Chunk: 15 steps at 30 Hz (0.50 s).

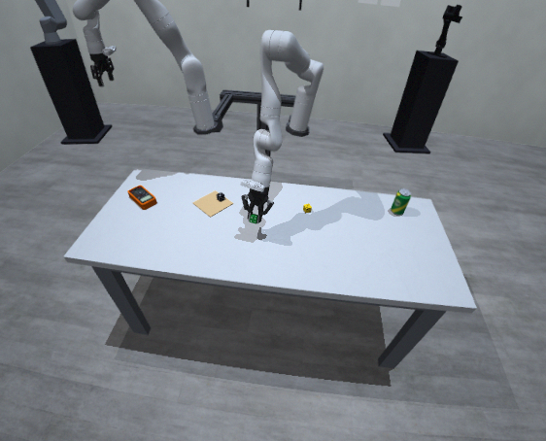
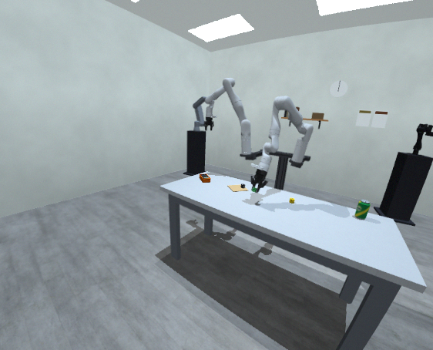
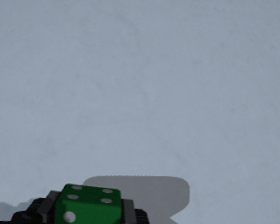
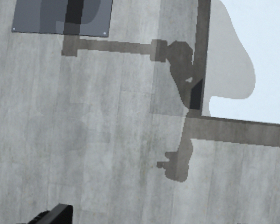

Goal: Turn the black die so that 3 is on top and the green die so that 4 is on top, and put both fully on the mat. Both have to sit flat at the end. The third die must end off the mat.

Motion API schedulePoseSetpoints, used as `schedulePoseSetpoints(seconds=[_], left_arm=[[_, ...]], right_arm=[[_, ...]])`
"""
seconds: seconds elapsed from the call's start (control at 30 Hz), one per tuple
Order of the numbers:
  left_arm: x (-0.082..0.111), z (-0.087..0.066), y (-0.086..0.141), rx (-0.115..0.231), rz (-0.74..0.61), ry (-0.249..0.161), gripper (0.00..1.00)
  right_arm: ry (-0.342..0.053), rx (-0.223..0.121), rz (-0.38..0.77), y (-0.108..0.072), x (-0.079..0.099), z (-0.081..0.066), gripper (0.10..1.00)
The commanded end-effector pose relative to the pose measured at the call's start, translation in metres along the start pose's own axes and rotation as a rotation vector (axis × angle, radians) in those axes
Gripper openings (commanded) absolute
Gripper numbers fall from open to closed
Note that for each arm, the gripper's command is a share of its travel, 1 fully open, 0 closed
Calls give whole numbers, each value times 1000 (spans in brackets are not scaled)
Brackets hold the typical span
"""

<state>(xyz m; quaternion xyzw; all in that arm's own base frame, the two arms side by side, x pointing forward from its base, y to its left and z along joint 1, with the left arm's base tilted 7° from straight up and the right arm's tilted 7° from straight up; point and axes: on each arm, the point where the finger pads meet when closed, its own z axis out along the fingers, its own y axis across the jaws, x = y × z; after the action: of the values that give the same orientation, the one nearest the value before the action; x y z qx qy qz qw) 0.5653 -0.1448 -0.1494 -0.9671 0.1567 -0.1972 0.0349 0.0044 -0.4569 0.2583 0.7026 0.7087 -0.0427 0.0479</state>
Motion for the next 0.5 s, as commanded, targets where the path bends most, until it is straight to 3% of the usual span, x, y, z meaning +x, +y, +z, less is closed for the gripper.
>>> schedulePoseSetpoints(seconds=[0.0,0.23,0.3,0.47], left_arm=[[-1,2,1,1,-2,72,336],[-2,2,1,1,-4,198,336],[-2,2,1,1,-4,198,336],[-2,1,1,3,-3,288,336]], right_arm=[[-2,0,0,0,0,-1,1000],[-2,0,0,0,0,-1,1000],[-2,0,0,0,0,-1,1000],[-2,0,0,0,0,-1,1000]])
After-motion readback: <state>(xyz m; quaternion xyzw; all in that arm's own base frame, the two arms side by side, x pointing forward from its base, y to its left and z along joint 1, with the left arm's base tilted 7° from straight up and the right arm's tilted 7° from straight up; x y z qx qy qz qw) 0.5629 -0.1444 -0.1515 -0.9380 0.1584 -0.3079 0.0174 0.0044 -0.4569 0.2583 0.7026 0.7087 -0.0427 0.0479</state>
